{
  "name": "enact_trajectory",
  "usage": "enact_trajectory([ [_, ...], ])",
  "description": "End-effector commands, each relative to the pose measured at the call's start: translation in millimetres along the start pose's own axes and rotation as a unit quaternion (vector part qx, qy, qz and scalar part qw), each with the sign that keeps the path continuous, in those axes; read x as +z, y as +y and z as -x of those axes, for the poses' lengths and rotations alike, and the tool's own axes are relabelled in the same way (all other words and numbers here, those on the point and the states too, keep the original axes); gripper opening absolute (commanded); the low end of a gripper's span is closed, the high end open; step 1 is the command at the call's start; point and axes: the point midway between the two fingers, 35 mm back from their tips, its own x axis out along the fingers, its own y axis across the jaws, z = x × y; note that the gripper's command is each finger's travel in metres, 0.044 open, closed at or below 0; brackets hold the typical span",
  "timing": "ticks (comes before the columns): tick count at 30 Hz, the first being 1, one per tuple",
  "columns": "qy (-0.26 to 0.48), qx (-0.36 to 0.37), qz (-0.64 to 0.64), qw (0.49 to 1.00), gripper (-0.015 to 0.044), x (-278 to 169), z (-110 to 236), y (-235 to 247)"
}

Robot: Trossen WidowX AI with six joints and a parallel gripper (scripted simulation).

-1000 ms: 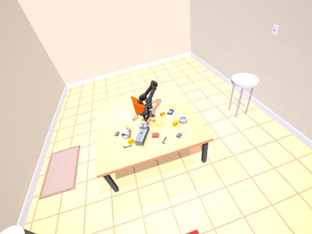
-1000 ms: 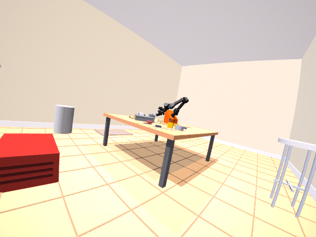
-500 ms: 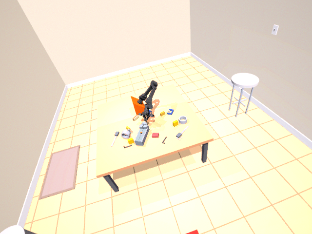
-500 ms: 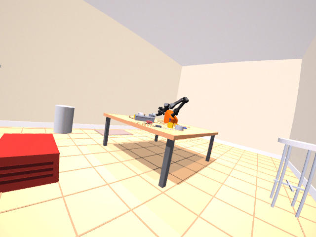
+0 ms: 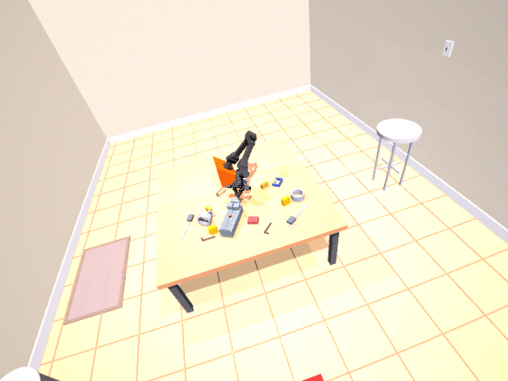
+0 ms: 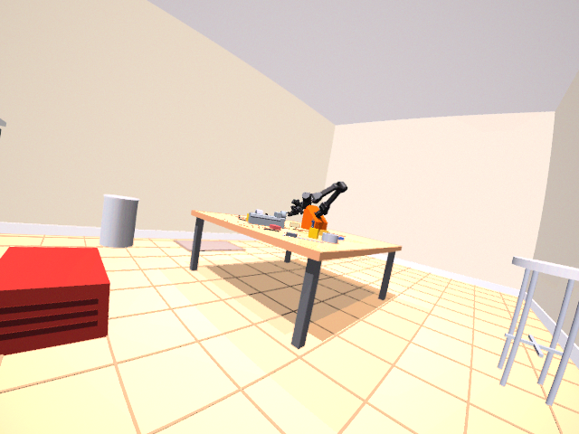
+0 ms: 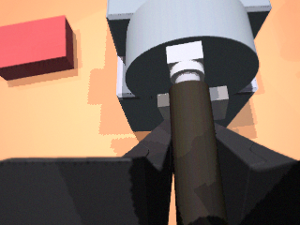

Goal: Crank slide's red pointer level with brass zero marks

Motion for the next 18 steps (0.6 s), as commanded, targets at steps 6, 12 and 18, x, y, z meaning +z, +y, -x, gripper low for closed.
enact_trajectory([
  [6,0.002,0.011,0.006,1.000,0.0000,-1.9,-1.7,10.5],
  [12,0.002,0.011,0.006,1.000,0.0000,-3.2,-2.8,12.1],
  [18,0.002,0.011,0.005,1.000,0.0000,-4.7,-4.2,14.3],
])
